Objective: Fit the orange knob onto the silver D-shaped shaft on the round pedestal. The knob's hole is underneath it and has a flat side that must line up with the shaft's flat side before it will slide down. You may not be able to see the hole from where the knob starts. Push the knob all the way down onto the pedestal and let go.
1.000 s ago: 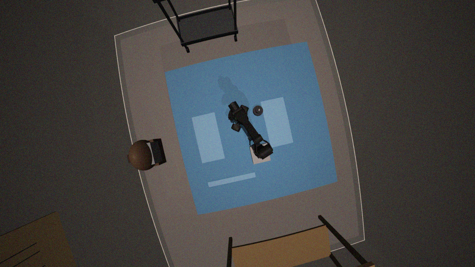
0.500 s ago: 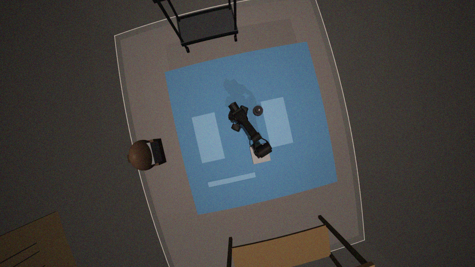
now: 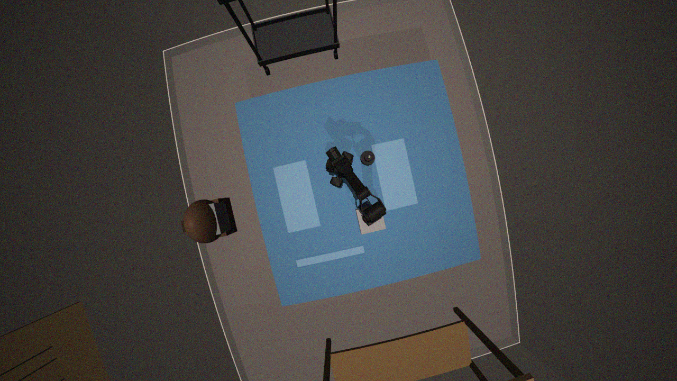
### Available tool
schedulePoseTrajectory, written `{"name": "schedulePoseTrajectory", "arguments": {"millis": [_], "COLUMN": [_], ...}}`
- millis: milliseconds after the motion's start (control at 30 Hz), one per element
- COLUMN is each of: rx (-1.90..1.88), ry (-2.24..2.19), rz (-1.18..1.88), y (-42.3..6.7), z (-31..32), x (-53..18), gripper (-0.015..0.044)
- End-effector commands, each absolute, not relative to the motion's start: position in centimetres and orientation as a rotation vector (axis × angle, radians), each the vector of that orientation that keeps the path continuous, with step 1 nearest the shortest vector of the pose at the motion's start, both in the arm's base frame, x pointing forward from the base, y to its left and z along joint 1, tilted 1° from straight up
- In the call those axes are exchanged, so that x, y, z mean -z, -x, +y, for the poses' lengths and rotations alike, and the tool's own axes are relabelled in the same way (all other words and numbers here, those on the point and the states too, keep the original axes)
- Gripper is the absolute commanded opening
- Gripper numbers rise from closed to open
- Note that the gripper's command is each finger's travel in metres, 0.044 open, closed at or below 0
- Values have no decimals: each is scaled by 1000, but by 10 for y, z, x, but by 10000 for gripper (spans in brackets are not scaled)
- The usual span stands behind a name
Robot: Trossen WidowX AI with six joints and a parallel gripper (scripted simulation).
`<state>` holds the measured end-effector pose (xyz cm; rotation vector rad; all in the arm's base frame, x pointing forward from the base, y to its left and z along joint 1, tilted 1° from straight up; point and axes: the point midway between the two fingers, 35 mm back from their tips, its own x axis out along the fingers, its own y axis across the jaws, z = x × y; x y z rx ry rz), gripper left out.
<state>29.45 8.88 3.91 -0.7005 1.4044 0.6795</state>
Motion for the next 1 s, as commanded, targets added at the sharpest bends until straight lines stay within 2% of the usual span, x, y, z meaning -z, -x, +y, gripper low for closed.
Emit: {"name": "schedulePoseTrajectory", "arguments": {"millis": [0, 233, 567, 767, 933, 967], "rx": [-689, -689, -689, -689, -689, -689], "ry": [700, 700, 700, 700, 700, 700], "rz": [1408, 1408, 1408, 1408, 1408, 1408], "y": [-292, -292, -292, -292, -293, -294], "z": [89, 88, 88, 88, 89, 89], "x": [-31, -23, -23, -23, -30, -33], "gripper": [440, 440, 177, 138, 6, 0]}}
